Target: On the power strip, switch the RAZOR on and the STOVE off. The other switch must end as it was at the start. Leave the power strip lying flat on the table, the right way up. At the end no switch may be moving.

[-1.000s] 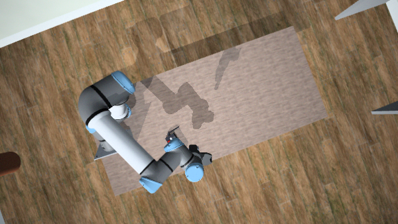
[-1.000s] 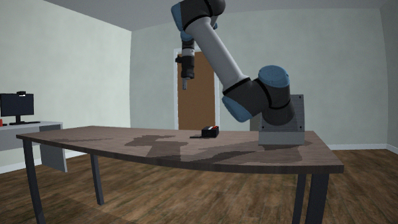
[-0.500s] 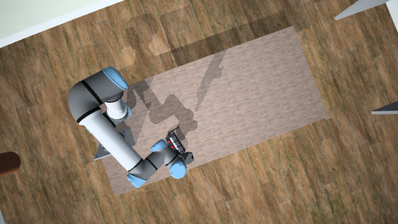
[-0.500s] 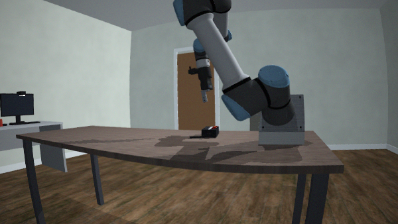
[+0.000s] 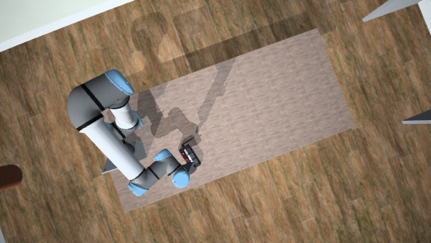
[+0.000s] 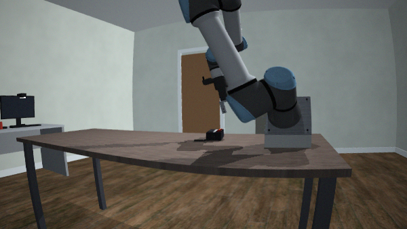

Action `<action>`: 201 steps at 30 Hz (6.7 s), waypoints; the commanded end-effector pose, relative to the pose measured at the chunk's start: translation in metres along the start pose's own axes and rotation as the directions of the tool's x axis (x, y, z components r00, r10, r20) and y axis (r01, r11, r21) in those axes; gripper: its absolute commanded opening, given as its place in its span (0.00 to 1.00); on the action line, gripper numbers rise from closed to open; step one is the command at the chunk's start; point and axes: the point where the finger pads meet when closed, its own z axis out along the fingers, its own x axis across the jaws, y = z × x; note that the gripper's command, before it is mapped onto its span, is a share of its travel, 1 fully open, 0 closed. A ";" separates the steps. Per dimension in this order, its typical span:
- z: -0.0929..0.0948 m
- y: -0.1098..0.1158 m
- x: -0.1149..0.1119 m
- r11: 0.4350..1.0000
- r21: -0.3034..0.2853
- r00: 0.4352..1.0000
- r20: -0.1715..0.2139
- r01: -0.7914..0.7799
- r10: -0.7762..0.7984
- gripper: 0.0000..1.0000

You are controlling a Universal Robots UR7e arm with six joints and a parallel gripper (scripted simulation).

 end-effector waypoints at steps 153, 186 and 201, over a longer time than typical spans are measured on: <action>0.116 0.008 -0.013 0.996 -0.048 0.997 -0.014 0.082 -0.082 0.00; 0.030 0.031 -0.014 0.996 -0.048 0.997 -0.015 0.081 -0.082 0.00; 0.030 0.031 -0.014 0.996 -0.048 0.997 -0.015 0.081 -0.082 0.00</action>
